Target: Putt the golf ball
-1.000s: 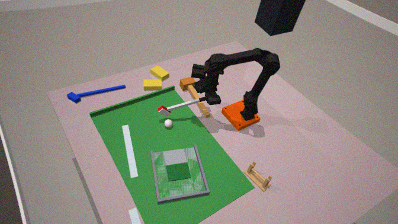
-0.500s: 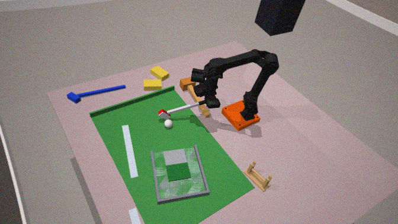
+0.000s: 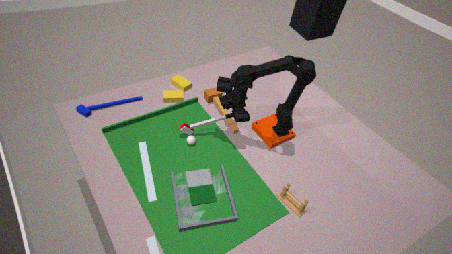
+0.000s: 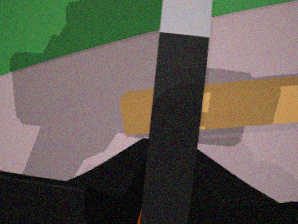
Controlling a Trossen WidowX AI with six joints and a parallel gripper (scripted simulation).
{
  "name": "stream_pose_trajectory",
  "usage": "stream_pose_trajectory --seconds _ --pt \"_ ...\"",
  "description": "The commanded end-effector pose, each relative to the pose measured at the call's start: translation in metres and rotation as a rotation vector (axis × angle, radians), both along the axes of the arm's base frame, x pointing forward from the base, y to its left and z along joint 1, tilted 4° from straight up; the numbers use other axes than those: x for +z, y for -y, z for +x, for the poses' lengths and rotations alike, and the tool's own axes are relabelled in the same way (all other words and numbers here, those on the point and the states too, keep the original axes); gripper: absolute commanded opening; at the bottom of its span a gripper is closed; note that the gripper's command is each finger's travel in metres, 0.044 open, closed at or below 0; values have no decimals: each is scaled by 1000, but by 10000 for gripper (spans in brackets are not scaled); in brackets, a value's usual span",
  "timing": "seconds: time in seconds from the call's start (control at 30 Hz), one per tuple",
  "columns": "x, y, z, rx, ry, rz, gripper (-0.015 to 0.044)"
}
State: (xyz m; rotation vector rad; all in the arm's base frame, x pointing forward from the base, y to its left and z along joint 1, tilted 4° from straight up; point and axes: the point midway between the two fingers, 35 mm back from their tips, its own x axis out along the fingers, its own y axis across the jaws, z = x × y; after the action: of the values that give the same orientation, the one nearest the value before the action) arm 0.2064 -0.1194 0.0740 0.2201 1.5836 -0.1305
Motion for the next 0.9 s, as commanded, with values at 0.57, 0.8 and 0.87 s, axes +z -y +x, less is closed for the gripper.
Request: stream_pose_trajectory --seconds 0.57,0.8,0.87 --pt "0 -37 20 -8 6 -4 0" --pt "4 -109 28 -4 10 4 0" --pt "4 -111 28 -3 10 4 0"
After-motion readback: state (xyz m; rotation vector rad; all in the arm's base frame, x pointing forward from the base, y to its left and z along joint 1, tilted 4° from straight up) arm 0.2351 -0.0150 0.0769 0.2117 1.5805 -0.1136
